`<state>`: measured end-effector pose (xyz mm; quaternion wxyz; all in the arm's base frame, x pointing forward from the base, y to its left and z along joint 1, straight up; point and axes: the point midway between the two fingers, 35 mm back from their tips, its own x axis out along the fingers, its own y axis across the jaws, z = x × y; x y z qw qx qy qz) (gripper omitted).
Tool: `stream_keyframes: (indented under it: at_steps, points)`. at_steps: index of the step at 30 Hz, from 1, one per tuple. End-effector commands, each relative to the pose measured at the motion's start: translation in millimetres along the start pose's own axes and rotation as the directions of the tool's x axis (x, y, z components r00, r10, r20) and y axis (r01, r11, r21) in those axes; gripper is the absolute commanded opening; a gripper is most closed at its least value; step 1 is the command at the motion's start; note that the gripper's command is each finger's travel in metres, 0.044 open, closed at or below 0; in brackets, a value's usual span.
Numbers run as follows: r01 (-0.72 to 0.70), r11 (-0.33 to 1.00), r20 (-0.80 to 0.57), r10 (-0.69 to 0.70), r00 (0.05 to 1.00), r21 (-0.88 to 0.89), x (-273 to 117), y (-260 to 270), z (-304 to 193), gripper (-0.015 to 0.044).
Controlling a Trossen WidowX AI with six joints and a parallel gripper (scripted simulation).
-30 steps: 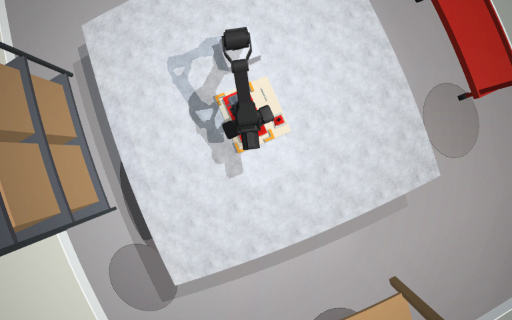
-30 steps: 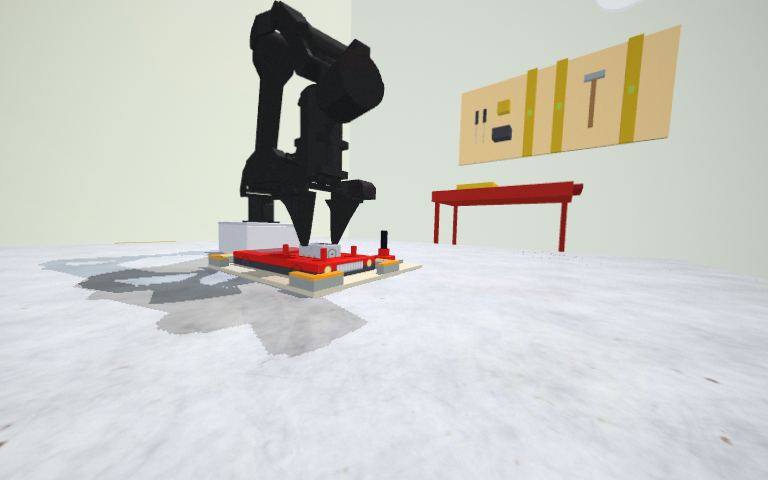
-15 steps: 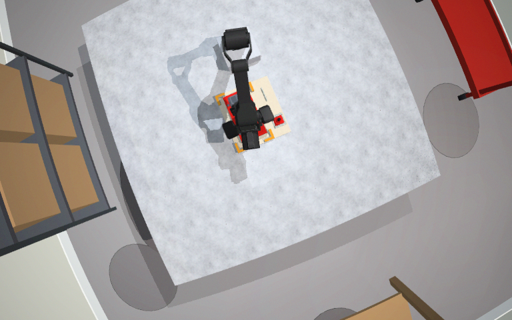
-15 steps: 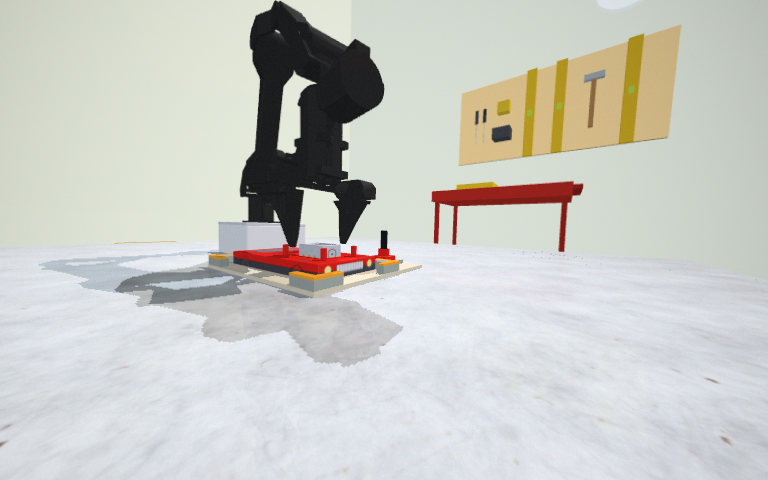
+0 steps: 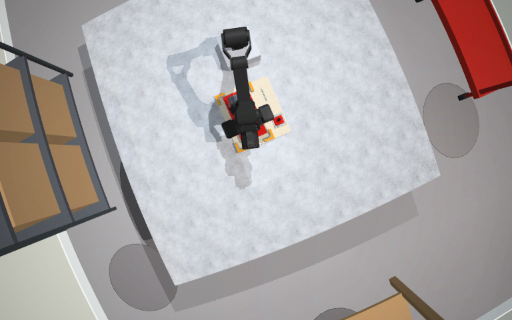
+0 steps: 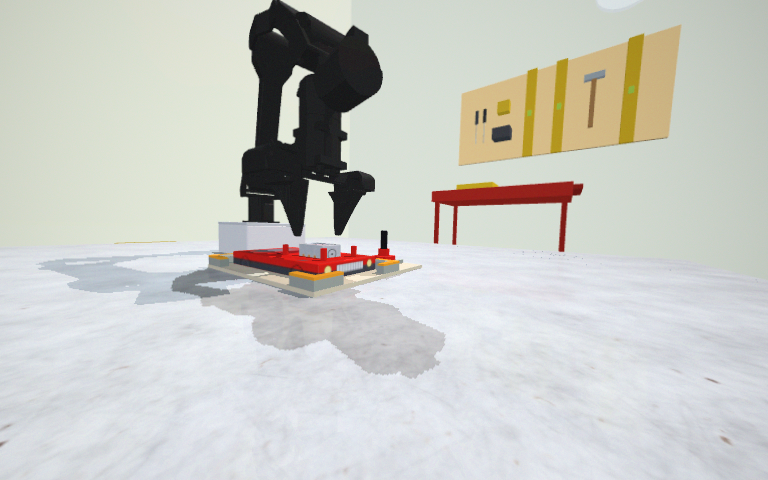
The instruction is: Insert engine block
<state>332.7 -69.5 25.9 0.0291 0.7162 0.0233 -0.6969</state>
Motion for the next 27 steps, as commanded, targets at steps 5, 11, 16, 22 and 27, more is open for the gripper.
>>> stream_keyframes:
  at_steps: [5, 11, 16, 22, 27]
  points:
    - [0.004, 1.0, -0.002, -0.004, 1.0, -0.005, -0.9, -0.5, -0.3, 0.0151]
    - [0.004, 1.0, -0.002, -0.004, 1.0, -0.005, -0.9, -0.5, -0.3, 0.0]
    - [0.004, 1.0, -0.002, -0.004, 1.0, -0.005, -0.9, -0.5, -0.3, 0.0]
    - [0.002, 1.0, -0.001, -0.002, 1.0, -0.003, -0.7, -0.2, -0.3, 0.0]
    - [0.004, 1.0, -0.002, -0.004, 1.0, -0.005, -0.9, -0.5, -0.3, 0.0]
